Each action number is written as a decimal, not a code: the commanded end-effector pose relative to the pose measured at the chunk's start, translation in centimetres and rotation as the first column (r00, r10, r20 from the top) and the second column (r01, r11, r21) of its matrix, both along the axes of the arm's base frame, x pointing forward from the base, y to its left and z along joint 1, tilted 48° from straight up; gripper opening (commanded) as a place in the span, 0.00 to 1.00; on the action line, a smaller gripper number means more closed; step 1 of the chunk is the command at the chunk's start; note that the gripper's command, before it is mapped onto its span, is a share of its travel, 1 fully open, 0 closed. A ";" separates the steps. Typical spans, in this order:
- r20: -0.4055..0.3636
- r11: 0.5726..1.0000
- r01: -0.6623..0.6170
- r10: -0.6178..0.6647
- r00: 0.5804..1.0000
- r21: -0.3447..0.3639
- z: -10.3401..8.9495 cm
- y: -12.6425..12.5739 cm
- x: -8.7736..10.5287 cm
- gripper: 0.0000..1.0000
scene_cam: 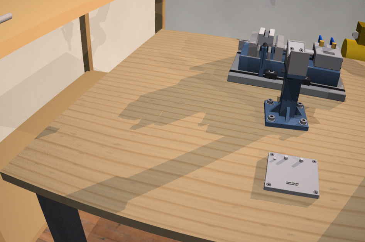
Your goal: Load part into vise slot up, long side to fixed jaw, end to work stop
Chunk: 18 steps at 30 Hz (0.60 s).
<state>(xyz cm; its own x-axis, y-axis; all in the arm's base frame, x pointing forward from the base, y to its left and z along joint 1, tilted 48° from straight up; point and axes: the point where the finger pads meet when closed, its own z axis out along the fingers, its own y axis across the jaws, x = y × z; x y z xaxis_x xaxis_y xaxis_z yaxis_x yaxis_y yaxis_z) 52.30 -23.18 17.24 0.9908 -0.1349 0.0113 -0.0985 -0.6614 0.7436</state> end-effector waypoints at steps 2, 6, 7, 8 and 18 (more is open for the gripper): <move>-0.006 1.000 -0.003 0.003 1.000 0.004 -0.2 0.0 -0.1 0.00; -0.006 1.000 -0.003 0.003 1.000 0.005 -0.2 0.0 -0.1 0.00; -0.006 1.000 -0.003 0.003 1.000 0.005 -0.2 0.0 -0.1 0.00; -0.006 1.000 -0.003 0.003 1.000 0.005 -0.2 0.0 -0.1 0.00; -0.004 1.000 -0.002 0.002 1.000 0.008 -0.6 -0.5 -0.2 0.00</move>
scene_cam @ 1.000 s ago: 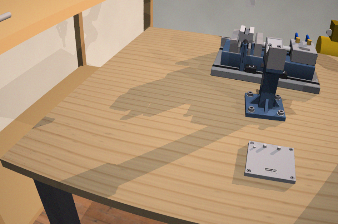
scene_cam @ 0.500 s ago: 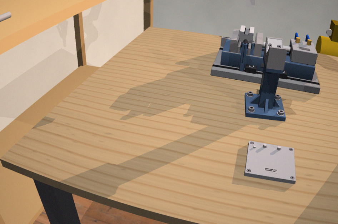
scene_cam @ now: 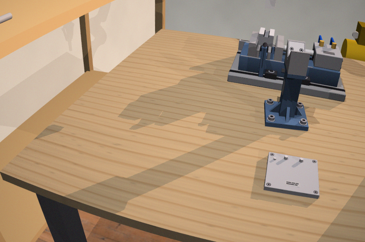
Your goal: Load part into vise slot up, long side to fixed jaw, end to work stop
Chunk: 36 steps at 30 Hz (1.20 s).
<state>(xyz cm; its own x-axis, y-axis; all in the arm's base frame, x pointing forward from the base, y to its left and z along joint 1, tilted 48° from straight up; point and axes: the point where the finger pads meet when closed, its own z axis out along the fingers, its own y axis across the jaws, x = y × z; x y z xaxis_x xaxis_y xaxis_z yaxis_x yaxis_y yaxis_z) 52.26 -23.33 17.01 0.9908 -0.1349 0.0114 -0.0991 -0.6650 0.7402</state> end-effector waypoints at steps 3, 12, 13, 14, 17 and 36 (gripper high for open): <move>-0.005 1.000 -0.002 0.002 1.000 0.003 -0.5 -0.4 -0.2 0.00; -0.005 1.000 -0.002 0.002 1.000 0.003 -1.3 -1.4 -0.3 0.00; -0.005 1.000 -0.002 0.002 1.000 0.003 -1.4 -1.6 -0.3 0.00; -0.005 1.000 -0.002 0.002 1.000 0.003 -1.5 -1.7 -0.3 0.00; -0.005 1.000 -0.002 0.002 1.000 0.003 -1.9 -2.1 -0.4 0.00; -0.005 1.000 -0.002 0.002 1.000 0.003 -3.1 -3.5 -0.5 0.00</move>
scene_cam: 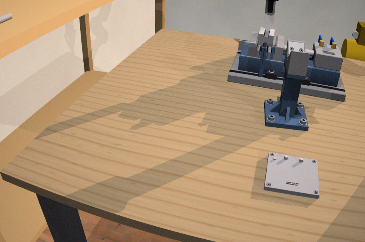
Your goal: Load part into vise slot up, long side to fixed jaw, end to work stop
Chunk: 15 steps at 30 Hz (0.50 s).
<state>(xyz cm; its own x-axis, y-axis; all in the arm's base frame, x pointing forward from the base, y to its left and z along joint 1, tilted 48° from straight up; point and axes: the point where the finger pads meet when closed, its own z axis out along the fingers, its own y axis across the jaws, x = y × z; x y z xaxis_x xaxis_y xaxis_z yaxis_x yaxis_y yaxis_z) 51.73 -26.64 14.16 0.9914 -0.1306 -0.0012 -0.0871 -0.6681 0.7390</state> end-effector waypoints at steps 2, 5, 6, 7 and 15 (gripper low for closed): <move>0.007 1.000 0.002 -0.002 1.000 0.000 -0.3 -0.3 0.0 0.00; 0.007 1.000 0.002 -0.002 1.000 0.000 -0.3 -0.3 0.0 0.00; 0.007 1.000 0.002 -0.002 1.000 0.000 -0.4 -0.4 0.0 0.00; 0.007 1.000 0.002 -0.002 1.000 0.000 -0.4 -0.4 0.0 0.00; 0.007 1.000 0.002 -0.002 1.000 0.000 -0.4 -0.4 0.0 0.00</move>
